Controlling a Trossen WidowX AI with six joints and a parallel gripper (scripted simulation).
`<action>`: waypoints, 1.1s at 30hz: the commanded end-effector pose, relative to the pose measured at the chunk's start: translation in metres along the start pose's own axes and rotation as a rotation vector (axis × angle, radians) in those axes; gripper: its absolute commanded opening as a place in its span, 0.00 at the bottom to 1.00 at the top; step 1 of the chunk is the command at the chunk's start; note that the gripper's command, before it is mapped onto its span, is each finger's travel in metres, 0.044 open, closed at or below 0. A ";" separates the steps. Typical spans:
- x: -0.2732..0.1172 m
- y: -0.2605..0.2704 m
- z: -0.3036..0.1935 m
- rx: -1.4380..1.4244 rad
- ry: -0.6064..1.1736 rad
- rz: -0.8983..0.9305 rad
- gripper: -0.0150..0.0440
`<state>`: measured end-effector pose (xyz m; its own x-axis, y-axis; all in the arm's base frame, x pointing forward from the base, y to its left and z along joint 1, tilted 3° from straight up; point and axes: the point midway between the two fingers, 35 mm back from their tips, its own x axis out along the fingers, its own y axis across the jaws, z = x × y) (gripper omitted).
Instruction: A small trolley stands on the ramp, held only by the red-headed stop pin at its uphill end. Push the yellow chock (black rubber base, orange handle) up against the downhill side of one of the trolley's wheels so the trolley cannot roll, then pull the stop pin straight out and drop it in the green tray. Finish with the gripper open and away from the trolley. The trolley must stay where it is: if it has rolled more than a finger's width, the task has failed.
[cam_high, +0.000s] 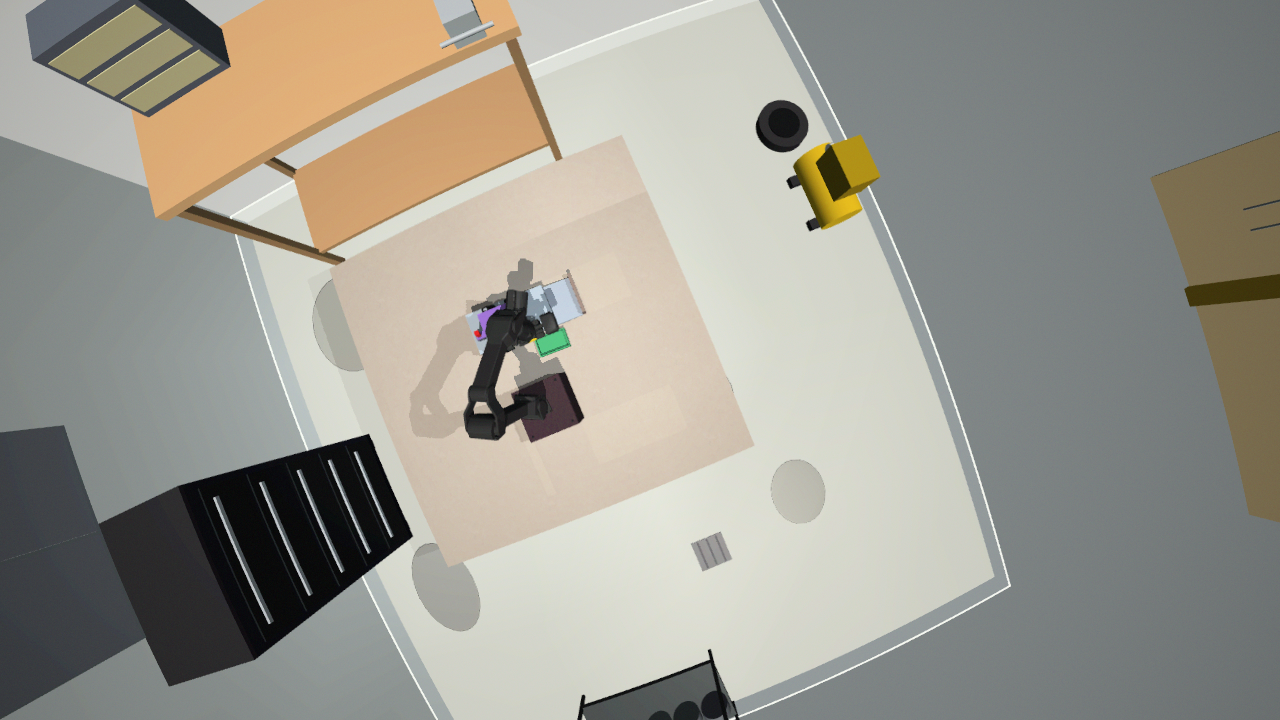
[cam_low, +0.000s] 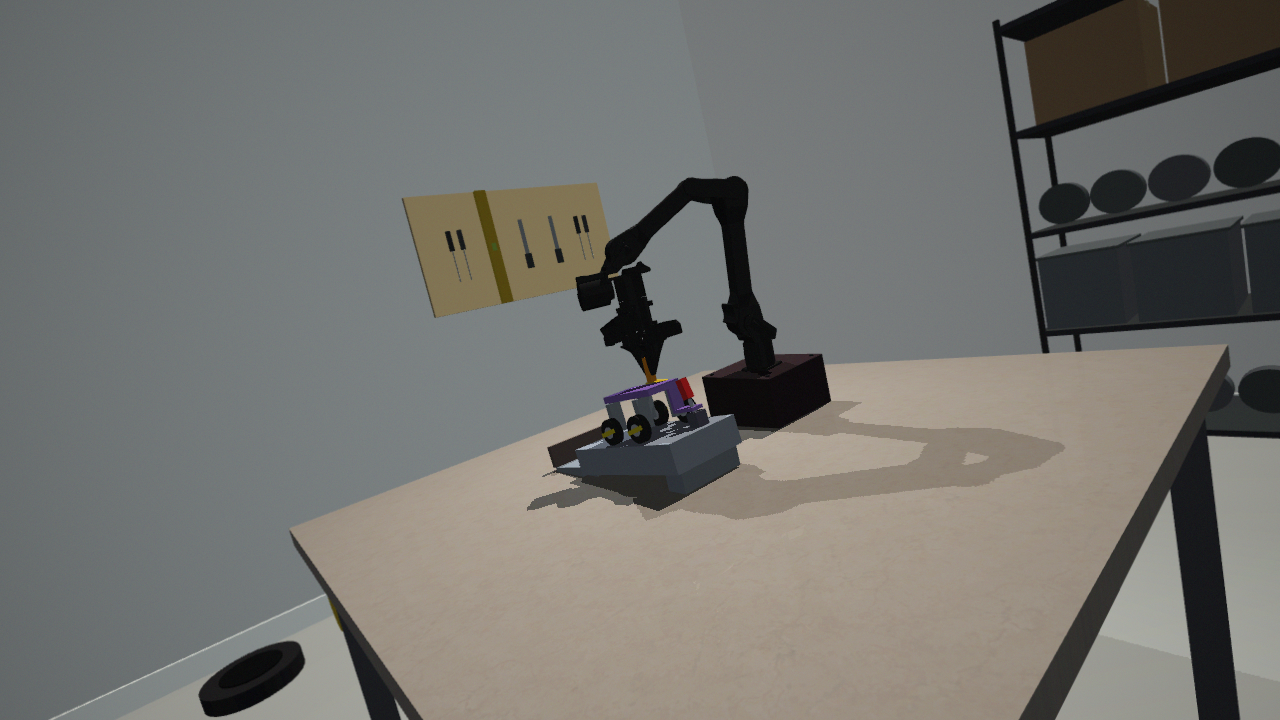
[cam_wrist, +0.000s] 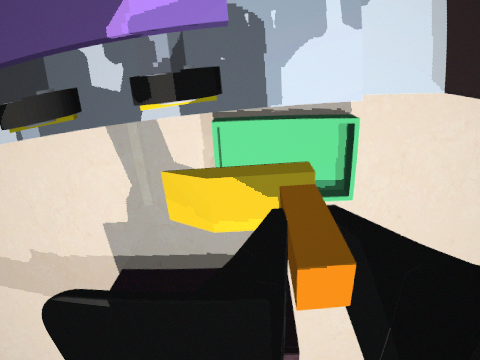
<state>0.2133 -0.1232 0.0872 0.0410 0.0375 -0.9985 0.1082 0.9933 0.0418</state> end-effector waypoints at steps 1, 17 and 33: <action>-0.001 -0.015 0.006 -0.004 -0.012 -0.002 0.25; -0.001 -0.055 0.017 -0.004 -0.012 0.103 0.25; 0.005 -0.058 0.047 -0.005 -0.015 0.103 0.25</action>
<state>0.2495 -0.1838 0.0799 0.0558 0.1414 -0.9884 0.0950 0.9847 0.1463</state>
